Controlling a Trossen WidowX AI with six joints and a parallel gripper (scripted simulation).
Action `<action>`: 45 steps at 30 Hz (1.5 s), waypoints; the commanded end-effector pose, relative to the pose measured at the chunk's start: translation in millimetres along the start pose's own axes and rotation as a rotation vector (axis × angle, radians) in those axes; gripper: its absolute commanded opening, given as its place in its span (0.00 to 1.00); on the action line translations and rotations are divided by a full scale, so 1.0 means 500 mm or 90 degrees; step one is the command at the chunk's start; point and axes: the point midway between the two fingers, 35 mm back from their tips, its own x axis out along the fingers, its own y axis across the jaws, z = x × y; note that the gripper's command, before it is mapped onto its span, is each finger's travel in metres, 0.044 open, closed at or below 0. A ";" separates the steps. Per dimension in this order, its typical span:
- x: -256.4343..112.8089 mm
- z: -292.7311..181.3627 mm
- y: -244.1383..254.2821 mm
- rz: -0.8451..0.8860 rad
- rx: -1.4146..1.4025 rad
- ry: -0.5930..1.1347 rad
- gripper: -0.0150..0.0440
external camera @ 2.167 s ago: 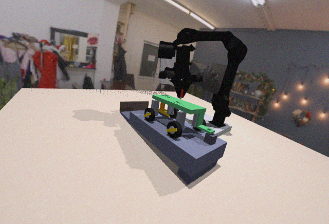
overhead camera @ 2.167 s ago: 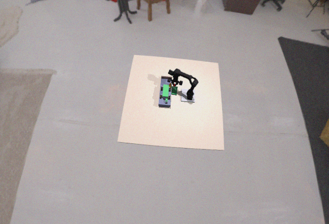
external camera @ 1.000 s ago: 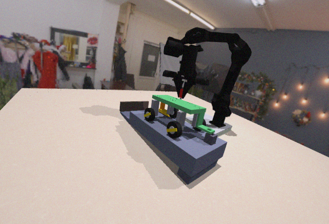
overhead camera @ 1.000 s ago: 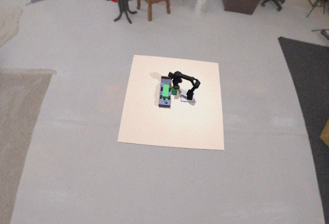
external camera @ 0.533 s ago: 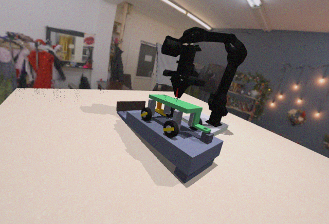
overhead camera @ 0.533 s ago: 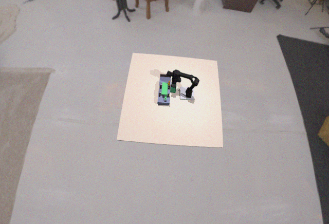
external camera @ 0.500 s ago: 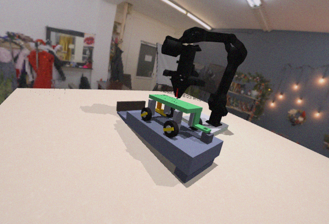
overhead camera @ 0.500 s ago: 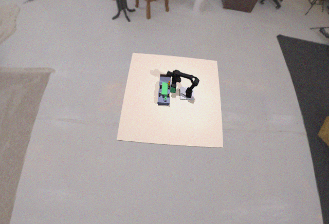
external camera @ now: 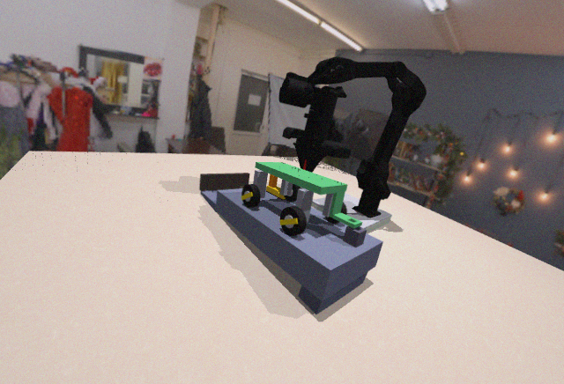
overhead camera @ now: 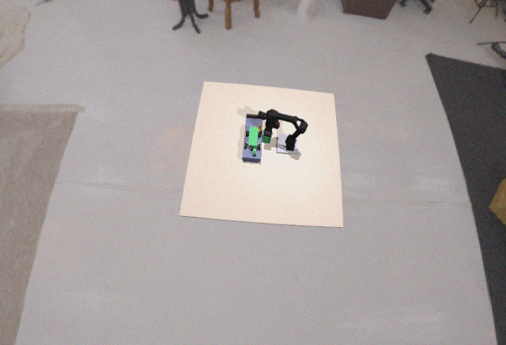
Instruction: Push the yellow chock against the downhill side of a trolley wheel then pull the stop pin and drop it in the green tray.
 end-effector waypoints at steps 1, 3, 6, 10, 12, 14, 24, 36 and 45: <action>0.010 0.003 0.002 0.027 0.002 -0.001 0.25; 0.021 0.002 0.004 0.056 0.002 -0.002 0.25; 0.038 0.000 0.011 0.088 0.002 0.000 0.25; 0.065 -0.001 0.022 0.106 0.002 0.001 0.25; 0.076 -0.001 0.029 0.107 0.002 0.001 0.25; 0.088 -0.001 0.035 0.108 0.002 0.001 0.25; 0.128 0.002 0.057 0.109 0.002 0.001 0.25; 0.130 0.001 0.043 0.108 0.002 0.001 0.58; 0.133 -0.001 0.030 0.108 0.002 0.001 0.58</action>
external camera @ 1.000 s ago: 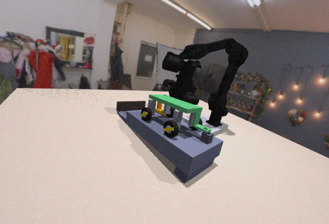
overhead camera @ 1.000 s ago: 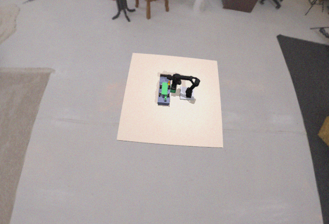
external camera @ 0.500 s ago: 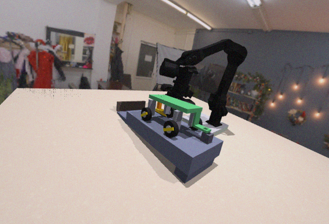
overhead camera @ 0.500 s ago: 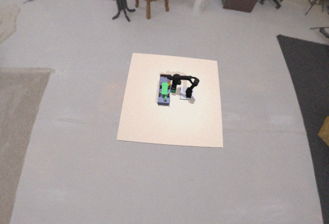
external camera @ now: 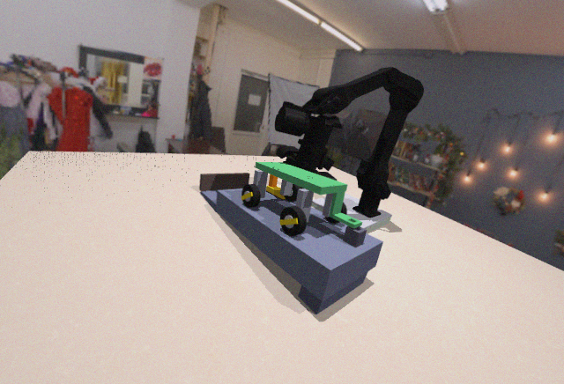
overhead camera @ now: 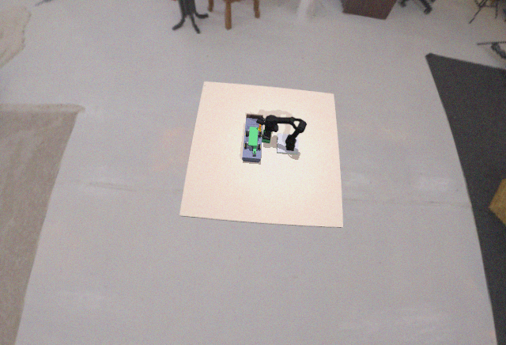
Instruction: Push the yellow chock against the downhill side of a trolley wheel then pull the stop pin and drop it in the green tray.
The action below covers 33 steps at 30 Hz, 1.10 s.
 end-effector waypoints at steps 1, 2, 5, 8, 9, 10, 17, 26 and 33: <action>0.002 0.001 -0.004 0.003 0.002 -0.002 0.58; 0.002 0.001 -0.006 0.003 0.002 -0.002 0.58; 0.003 0.001 -0.010 0.003 0.002 -0.002 0.58; 0.004 0.000 -0.014 0.003 0.002 -0.002 0.58; 0.004 0.000 -0.015 0.003 0.002 -0.002 0.58; 0.005 0.000 -0.017 0.003 0.002 -0.002 0.58; 0.007 -0.001 -0.025 0.003 0.002 -0.002 0.58; 0.010 -0.002 -0.036 0.002 0.002 -0.002 0.58; 0.013 -0.002 -0.044 0.002 0.002 -0.002 0.58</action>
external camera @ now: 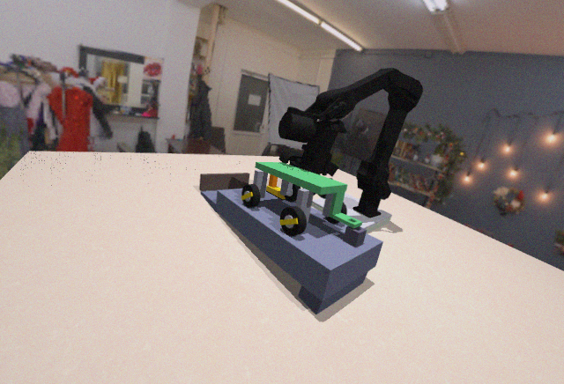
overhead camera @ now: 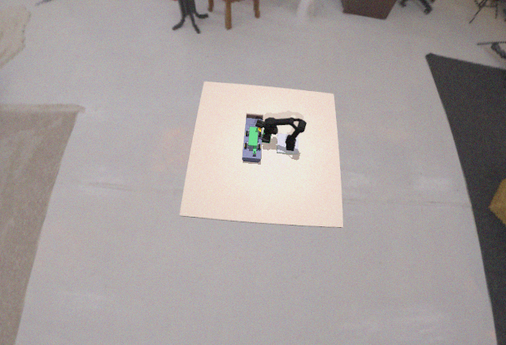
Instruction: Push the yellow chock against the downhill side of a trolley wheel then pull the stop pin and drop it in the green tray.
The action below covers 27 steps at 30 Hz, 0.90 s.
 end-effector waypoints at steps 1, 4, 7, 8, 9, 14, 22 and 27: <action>0.004 0.002 -0.003 0.003 0.001 -0.003 0.58; 0.005 0.001 -0.007 0.003 0.001 -0.003 0.58; 0.007 0.001 -0.011 0.003 0.001 -0.003 0.58; 0.008 0.001 -0.012 0.003 0.001 -0.003 0.58; 0.008 0.001 -0.014 0.003 0.001 -0.003 0.58; 0.012 0.001 -0.019 0.003 0.002 -0.003 0.58; 0.017 0.002 -0.027 0.003 0.002 -0.003 0.58; 0.021 0.003 -0.031 0.003 0.002 -0.003 0.58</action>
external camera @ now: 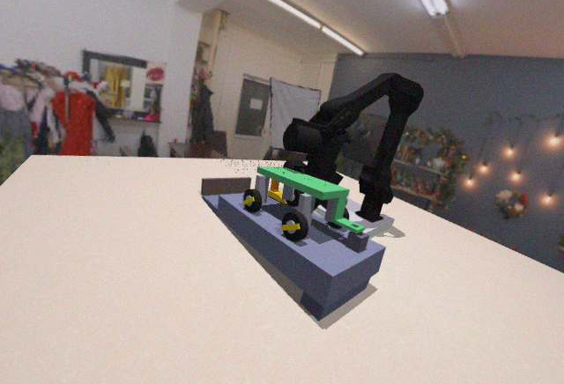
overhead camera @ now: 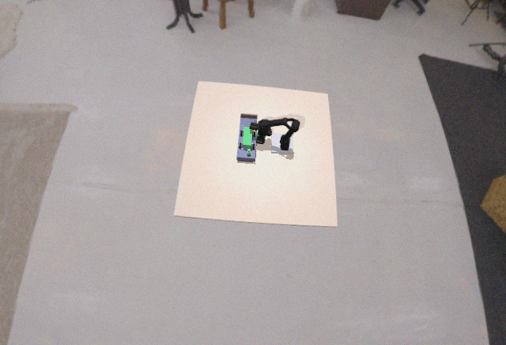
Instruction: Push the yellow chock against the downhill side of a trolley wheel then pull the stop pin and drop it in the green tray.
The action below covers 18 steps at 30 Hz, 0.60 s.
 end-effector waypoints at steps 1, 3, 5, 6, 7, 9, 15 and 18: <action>0.005 0.004 -0.002 0.003 0.001 -0.003 0.58; 0.007 0.005 -0.003 0.003 0.001 -0.003 0.58; 0.008 0.005 -0.004 0.003 0.001 -0.004 0.58; 0.003 0.001 -0.003 0.000 0.000 0.000 0.62; 0.003 0.001 -0.003 0.000 0.000 0.000 0.67; 0.003 0.001 -0.003 0.000 0.000 0.000 0.75; 0.003 0.001 -0.003 0.000 0.000 0.000 0.83; -0.010 0.001 -0.001 0.001 0.001 -0.001 0.83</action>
